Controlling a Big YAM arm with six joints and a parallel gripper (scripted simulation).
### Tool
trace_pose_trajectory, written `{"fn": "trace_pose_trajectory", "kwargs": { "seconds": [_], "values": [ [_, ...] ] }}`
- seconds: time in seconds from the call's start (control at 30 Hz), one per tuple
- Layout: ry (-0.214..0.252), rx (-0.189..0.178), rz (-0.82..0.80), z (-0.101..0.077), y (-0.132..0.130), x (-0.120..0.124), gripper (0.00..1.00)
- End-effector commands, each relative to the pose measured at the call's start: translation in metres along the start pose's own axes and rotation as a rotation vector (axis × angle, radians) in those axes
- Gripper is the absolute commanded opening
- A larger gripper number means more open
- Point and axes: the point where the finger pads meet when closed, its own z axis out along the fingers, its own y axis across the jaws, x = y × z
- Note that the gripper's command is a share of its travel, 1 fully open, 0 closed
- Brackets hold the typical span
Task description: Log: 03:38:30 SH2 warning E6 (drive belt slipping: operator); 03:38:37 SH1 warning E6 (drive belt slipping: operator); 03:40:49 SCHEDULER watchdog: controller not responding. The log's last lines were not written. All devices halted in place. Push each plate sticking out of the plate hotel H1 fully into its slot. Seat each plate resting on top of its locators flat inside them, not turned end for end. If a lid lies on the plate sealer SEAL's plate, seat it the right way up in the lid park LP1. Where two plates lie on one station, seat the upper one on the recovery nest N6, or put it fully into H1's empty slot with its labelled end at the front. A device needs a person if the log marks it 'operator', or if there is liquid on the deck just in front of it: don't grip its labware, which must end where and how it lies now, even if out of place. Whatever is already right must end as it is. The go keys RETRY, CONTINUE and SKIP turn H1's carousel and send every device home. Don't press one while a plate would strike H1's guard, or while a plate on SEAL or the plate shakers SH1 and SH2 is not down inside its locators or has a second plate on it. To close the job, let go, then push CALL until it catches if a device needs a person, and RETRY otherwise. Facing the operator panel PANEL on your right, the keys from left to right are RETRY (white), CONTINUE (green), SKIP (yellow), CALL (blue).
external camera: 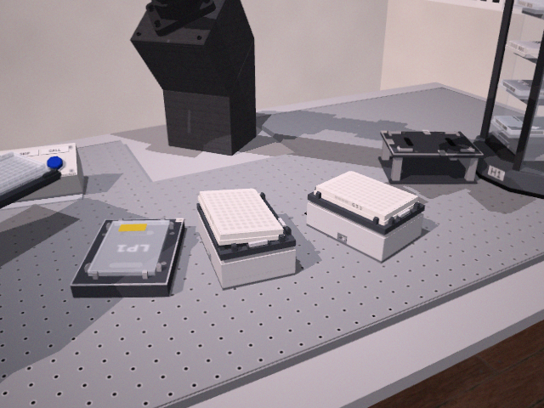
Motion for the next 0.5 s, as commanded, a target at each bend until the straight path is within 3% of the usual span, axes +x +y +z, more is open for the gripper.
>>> {"fn": "trace_pose_trajectory", "kwargs": {
  "seconds": [0.0,0.1,0.47],
  "values": [
    [0.008,0.006,-0.021,-0.001,-0.015,0.001,1.00],
    [-0.005,-0.002,-0.009,-0.006,-0.025,-0.008,1.00],
    [0.006,0.003,-0.018,-0.002,-0.054,-0.006,1.00]
  ]
}}
